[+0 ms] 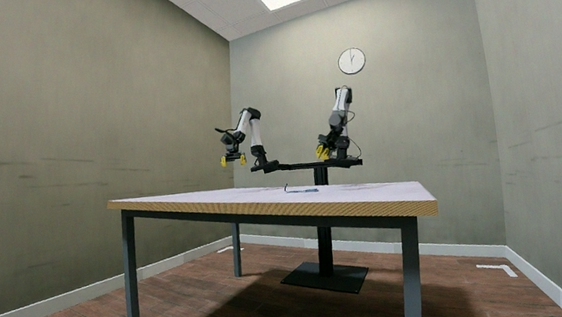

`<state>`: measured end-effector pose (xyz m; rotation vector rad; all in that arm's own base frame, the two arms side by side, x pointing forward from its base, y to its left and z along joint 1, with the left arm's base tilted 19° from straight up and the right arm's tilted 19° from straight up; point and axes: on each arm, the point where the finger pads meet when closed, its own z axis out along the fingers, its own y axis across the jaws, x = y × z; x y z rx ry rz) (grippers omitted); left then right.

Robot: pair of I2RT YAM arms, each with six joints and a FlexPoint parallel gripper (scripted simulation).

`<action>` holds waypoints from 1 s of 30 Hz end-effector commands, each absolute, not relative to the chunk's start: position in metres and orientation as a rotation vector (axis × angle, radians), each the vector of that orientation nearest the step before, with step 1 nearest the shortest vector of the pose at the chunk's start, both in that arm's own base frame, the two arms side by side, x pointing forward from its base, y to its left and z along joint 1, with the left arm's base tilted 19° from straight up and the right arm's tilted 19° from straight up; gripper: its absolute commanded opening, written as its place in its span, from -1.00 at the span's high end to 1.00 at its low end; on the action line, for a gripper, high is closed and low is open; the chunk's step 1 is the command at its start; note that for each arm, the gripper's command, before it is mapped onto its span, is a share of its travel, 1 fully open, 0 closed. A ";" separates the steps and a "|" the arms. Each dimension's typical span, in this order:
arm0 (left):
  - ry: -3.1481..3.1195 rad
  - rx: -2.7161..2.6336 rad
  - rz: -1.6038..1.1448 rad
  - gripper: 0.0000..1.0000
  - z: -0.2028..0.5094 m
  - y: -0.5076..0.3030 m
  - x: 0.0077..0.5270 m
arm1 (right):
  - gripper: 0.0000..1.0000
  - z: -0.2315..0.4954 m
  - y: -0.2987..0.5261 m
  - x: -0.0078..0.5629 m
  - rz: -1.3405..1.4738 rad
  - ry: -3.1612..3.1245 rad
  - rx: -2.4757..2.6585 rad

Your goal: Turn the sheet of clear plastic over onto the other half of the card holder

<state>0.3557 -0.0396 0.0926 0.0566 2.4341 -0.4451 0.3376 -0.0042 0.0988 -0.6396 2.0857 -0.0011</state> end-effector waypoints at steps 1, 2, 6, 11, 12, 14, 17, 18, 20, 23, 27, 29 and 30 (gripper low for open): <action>2.664 -0.065 -0.627 0.65 0.077 -0.075 0.348 | -1.00 0.092 0.020 0.328 0.079 2.046 -0.822; 2.713 -0.092 -0.638 0.65 0.073 -0.082 0.348 | -1.00 0.091 0.024 0.326 0.093 2.036 -0.852; 2.890 -0.210 -0.540 0.65 0.057 -0.105 0.351 | -1.00 0.087 0.039 0.318 0.150 1.987 -0.970; 3.020 -0.308 -0.353 0.65 0.040 -0.127 0.356 | -1.00 0.085 0.054 0.308 0.211 1.925 -1.082; 3.020 -0.308 -0.353 0.65 0.040 -0.127 0.356 | -1.00 0.085 0.054 0.308 0.211 1.925 -1.082; 3.062 -0.360 -0.237 0.65 0.033 -0.133 0.356 | -1.00 0.085 0.061 0.303 0.237 1.891 -1.130; 3.099 -0.408 -0.012 0.65 0.020 -0.150 0.358 | -1.00 0.083 0.073 0.295 0.289 1.830 -1.210; 3.098 -0.409 0.046 0.65 0.016 -0.156 0.359 | -1.00 0.083 0.077 0.292 0.305 1.808 -1.235; 3.087 -0.410 0.163 0.65 0.010 -0.167 0.360 | -1.00 0.083 0.084 0.286 0.336 1.765 -1.280; 3.046 -0.402 0.325 0.65 0.000 -0.184 0.363 | -1.00 0.084 0.094 0.277 0.383 1.693 -1.342; 2.965 -0.370 0.546 0.65 -0.018 -0.206 0.360 | -1.00 0.086 0.107 0.265 0.439 1.596 -1.410; 2.965 -0.370 0.546 0.65 -0.018 -0.206 0.360 | -1.00 0.086 0.107 0.265 0.439 1.596 -1.410; 2.933 -0.365 0.610 0.65 -0.022 -0.211 0.359 | -1.00 0.086 0.108 0.264 0.447 1.584 -1.418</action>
